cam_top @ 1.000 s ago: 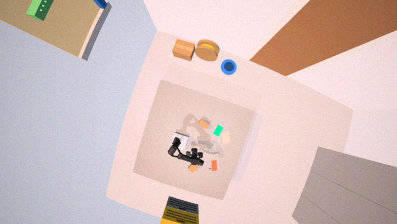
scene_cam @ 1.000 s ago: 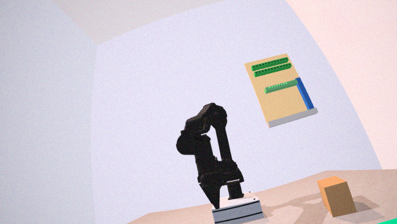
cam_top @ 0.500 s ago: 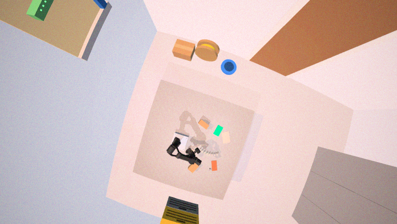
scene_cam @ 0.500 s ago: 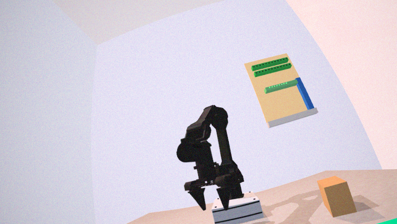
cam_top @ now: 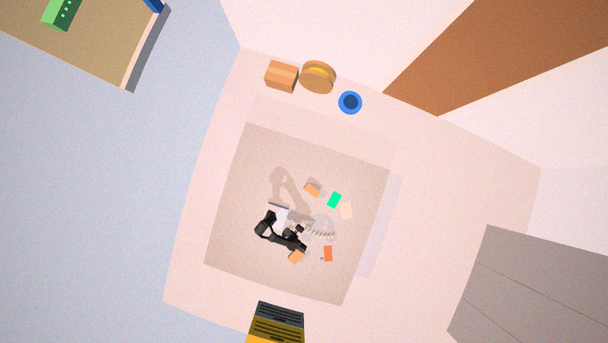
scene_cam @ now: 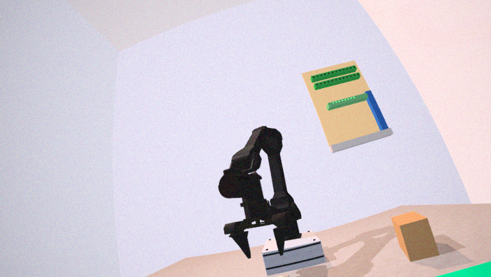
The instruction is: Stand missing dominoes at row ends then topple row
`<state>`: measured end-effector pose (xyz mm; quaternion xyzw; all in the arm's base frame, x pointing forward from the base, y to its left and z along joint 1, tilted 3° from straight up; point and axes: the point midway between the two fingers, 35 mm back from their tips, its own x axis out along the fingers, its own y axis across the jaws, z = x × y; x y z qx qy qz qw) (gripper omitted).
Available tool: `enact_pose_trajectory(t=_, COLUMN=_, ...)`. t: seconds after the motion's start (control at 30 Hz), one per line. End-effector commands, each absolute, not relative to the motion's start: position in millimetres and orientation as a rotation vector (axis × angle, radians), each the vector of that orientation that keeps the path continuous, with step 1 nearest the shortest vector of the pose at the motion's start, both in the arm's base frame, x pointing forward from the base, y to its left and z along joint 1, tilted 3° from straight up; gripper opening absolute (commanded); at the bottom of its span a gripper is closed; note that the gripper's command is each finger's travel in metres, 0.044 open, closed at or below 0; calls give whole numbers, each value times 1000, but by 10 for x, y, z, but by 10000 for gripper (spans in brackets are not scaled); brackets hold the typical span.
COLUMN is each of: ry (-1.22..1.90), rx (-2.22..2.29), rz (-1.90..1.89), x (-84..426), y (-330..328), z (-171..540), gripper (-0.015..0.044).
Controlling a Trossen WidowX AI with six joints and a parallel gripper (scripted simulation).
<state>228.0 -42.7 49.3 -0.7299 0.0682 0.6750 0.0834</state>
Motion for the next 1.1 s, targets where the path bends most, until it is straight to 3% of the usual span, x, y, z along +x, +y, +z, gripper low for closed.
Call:
enact_pose_trajectory(t=0.0, ry=187, rx=-2173, rz=2036, x=2293, y=-423, z=202, gripper=440)
enact_pose_trajectory(t=0.13, ry=180, rx=-2173, rz=2037, x=2287, y=-409, z=-104, gripper=440)
enact_pose_trajectory(t=0.87, ry=180, rx=-2173, rz=2037, x=2297, y=-411, z=-269, gripper=440)
enact_pose_trajectory(t=1.07, ry=180, rx=-2173, rz=2037, x=2297, y=-411, z=-269, gripper=282)
